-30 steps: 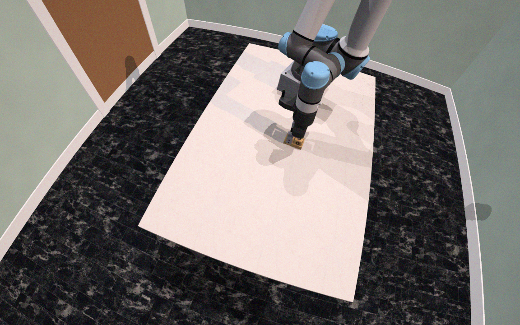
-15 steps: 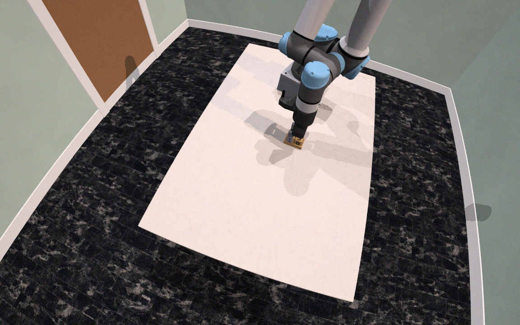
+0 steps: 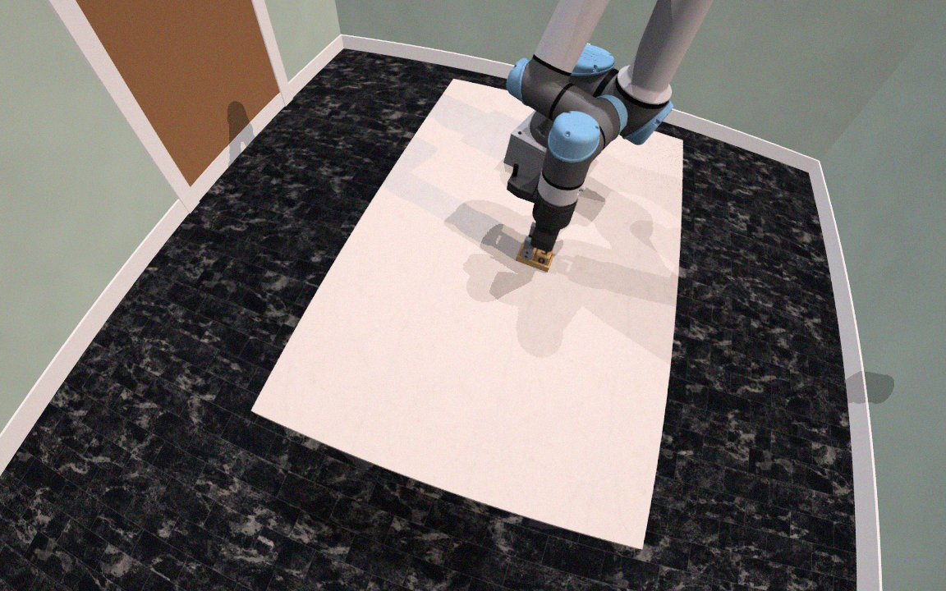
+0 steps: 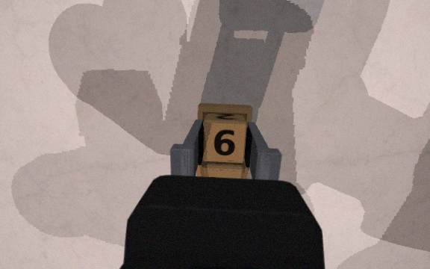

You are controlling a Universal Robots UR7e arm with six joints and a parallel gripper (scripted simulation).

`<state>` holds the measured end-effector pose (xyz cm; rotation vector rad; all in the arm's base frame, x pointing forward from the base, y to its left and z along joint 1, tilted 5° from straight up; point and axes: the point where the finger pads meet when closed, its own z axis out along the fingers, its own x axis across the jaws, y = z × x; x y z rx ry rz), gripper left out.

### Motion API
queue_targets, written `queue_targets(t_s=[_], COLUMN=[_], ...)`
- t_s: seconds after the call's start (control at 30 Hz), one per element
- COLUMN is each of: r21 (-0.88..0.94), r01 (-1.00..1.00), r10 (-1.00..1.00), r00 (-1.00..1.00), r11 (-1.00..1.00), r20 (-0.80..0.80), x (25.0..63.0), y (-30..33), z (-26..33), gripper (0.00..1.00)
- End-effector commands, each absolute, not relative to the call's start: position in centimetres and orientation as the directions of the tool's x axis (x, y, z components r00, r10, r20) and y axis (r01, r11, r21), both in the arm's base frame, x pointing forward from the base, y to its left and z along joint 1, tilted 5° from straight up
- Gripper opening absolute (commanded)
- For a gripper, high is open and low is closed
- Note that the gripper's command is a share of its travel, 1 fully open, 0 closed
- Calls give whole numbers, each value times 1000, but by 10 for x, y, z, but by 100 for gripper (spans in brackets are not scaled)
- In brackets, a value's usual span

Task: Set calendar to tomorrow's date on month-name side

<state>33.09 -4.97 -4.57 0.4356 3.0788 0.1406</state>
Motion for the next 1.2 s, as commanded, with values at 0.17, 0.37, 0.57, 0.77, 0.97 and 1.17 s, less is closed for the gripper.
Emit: queue_targets(t_s=[0.17, 0.37, 0.57, 0.77, 0.97, 1.17], r21=[93, 93, 93, 93, 93, 93], r01=[275, 275, 275, 275, 275, 275], r10=[278, 278, 278, 278, 278, 278], r00=[-960, -960, -960, -960, -960, -960], r11=[957, 957, 957, 957, 957, 957], r20=[-17, -17, -17, -17, -17, -17], x=[331, 331, 331, 331, 330, 330], y=[-50, -50, -50, -50, -51, -53], z=[-45, -45, -44, -40, -27, -6], gripper=[57, 57, 57, 57, 57, 57])
